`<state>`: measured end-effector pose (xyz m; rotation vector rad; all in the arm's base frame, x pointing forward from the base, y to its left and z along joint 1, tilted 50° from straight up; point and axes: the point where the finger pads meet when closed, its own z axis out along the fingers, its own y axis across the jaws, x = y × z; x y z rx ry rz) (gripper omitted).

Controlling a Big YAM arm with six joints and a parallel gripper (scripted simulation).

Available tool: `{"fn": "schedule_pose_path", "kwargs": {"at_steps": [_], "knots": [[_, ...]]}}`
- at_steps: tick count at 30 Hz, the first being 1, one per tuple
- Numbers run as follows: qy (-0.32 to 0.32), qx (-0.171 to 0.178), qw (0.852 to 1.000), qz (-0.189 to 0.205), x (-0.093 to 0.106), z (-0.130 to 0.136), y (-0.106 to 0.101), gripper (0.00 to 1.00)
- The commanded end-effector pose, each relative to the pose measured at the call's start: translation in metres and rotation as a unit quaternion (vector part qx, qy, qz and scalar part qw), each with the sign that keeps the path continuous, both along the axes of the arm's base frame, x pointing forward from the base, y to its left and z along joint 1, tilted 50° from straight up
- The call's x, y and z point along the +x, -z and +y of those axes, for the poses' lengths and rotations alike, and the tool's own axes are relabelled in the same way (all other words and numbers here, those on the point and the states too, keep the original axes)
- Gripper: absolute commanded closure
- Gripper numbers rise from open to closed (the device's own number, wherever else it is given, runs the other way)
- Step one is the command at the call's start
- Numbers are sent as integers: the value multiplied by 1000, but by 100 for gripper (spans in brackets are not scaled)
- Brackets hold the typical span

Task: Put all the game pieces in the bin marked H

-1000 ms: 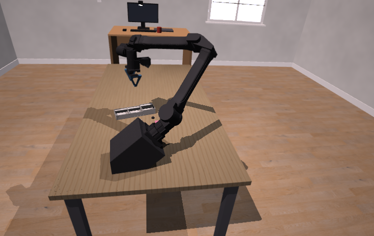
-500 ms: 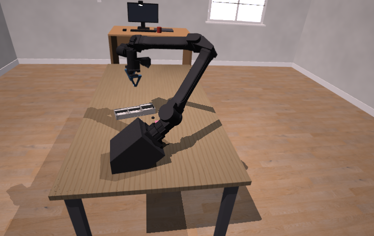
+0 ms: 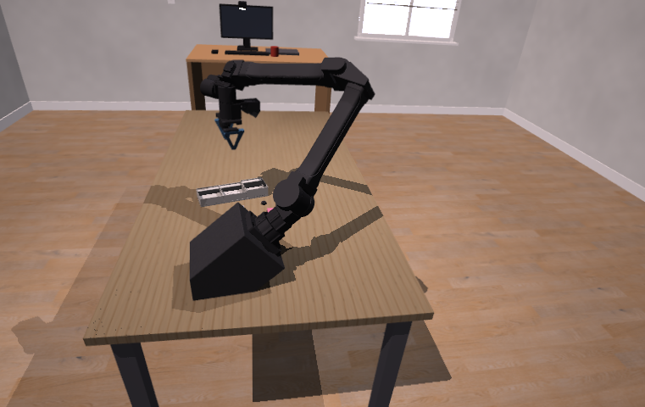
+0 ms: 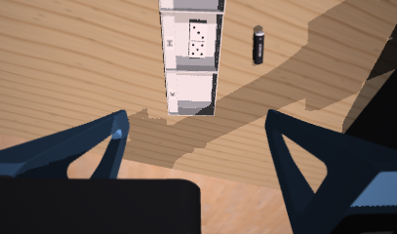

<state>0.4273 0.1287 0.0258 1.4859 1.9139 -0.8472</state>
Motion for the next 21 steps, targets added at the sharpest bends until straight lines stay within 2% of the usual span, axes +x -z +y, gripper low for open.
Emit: {"fn": "schedule_pose_path", "kwargs": {"at_steps": [1,7,8,9,16,17,21], "knots": [[-1,9,1000,-20,8,9,-8,0],[-1,9,1000,-20,8,9,-8,0],[8,9,1000,-21,5,-3,-8,0],[-1,9,1000,-20,8,9,-8,0],[-1,9,1000,-20,8,8,-8,0],[2,10,1000,-22,3,2,-8,0],[-1,9,1000,-20,8,8,-8,0]]}}
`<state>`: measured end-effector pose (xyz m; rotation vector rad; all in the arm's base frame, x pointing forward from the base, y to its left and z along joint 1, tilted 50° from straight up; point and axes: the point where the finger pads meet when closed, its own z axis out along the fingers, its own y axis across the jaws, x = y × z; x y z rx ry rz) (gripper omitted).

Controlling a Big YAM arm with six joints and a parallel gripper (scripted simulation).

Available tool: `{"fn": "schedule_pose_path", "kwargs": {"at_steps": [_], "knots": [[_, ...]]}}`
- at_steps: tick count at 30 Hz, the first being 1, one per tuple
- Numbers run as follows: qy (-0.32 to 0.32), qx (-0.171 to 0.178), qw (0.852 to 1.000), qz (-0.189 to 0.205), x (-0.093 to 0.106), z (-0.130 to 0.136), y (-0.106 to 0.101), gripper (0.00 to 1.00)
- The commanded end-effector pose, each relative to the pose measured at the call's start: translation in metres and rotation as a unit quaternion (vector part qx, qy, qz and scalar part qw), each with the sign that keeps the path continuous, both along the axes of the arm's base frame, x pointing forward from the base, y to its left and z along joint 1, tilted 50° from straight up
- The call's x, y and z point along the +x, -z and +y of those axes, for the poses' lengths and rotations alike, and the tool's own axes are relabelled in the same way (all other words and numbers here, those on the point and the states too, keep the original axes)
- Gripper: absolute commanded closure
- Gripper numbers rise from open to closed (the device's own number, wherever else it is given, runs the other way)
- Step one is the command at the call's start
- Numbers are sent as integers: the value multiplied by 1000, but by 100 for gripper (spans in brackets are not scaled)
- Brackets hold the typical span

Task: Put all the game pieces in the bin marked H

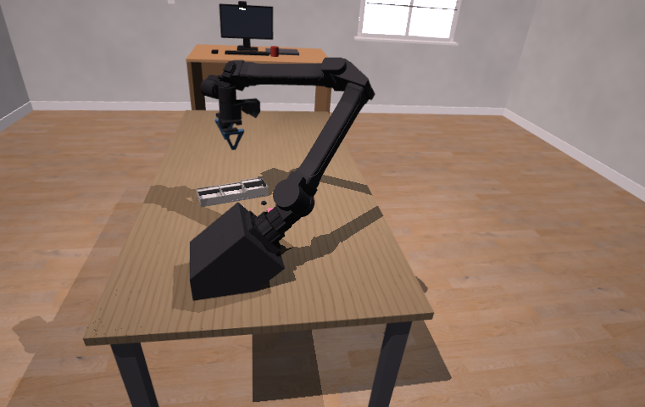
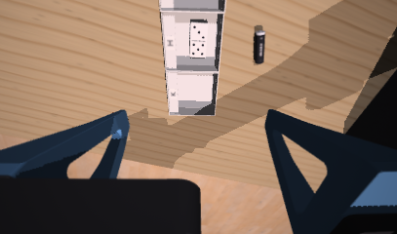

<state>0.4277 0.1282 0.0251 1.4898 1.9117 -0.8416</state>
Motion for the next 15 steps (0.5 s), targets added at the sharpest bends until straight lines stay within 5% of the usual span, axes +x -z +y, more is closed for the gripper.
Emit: {"fn": "schedule_pose_path", "kwargs": {"at_steps": [1,15], "knots": [[-2,8,1000,-18,7,9,-8,0],[-2,8,1000,-18,7,9,-8,0]]}}
